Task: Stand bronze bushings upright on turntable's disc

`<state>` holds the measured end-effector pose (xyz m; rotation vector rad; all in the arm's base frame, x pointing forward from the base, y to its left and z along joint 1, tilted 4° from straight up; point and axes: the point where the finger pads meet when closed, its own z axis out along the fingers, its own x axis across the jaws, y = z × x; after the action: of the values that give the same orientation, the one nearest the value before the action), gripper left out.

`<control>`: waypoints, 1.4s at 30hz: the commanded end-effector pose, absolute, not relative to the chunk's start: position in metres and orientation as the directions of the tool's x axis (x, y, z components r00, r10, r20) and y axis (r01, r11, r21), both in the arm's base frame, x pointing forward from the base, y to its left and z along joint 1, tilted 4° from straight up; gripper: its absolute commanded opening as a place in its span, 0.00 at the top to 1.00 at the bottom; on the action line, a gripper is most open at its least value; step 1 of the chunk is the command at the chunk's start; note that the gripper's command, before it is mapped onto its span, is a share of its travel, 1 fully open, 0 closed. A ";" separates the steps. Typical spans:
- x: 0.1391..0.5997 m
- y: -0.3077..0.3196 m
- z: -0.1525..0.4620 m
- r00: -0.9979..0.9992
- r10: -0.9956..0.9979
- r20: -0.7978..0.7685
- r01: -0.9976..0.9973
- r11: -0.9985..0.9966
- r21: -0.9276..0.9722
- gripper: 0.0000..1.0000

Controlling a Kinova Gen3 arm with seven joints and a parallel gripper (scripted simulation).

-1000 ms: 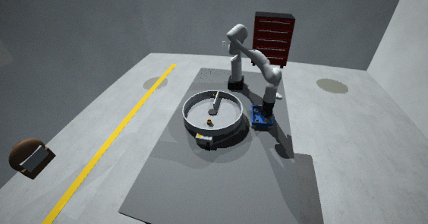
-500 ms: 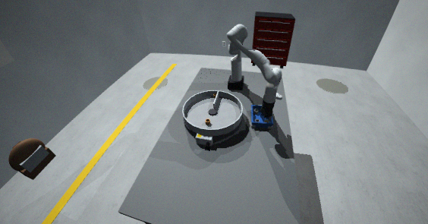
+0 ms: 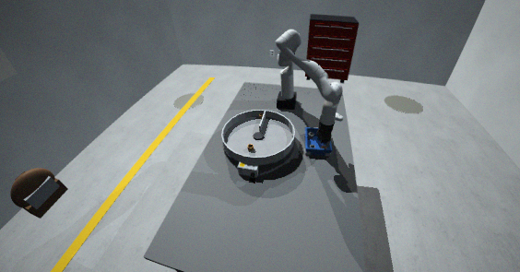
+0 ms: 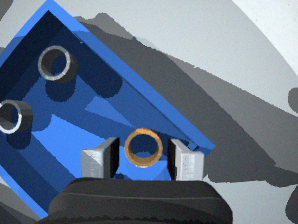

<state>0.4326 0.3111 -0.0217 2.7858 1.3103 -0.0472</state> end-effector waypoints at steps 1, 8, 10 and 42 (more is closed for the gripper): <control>0.432 0.310 -0.023 0.641 0.766 -0.056 0.768 -0.639 0.044 0.24; 0.432 0.310 -0.023 0.641 0.766 -0.056 0.768 -0.639 0.044 0.24; 0.432 0.310 -0.023 0.641 0.766 -0.056 0.768 -0.639 0.044 0.24; 0.432 0.308 -0.042 0.641 0.766 -0.056 0.768 -0.639 0.044 0.24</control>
<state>0.4334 0.3073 -0.0402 2.7848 1.3102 -0.0501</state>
